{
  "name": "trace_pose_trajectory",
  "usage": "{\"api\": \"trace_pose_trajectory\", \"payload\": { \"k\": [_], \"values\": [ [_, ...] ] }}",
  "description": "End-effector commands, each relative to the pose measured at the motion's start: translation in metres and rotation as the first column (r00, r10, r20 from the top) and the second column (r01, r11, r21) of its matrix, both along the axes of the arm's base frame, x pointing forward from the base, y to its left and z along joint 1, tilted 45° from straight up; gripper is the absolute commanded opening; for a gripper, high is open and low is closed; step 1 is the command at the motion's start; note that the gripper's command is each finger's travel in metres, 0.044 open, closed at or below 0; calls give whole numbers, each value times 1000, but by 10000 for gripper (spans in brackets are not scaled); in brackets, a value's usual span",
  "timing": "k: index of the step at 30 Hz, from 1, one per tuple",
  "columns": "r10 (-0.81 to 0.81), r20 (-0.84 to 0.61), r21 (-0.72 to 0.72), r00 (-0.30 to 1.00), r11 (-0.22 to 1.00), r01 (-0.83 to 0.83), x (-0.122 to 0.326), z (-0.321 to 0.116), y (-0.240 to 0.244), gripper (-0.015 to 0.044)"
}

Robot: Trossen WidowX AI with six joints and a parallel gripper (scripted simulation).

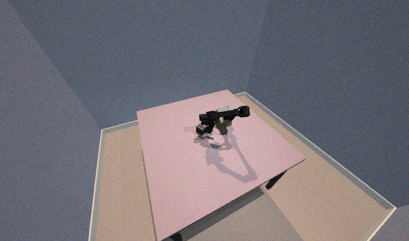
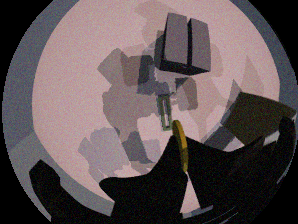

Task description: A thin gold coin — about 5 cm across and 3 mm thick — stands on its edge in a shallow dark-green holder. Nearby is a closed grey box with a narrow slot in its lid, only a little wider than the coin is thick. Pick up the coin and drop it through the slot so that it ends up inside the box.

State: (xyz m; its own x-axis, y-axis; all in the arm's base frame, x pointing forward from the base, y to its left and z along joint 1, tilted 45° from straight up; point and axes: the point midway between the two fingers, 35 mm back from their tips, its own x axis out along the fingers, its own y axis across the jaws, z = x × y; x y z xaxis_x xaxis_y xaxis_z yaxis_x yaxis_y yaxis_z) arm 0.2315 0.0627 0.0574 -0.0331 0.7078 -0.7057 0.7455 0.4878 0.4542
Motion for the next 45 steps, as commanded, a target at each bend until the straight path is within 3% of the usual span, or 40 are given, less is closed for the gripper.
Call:
{"api": "trace_pose_trajectory", "payload": {
  "k": [1,10,45],
  "values": [
    [-9,-13,-1,1000,1000,9,-1,4,-3,0],
    [-191,-194,-29,962,981,189,4,6,-2,0],
    [-203,-195,-47,960,979,197,33,-36,-47,0]
  ]
}}
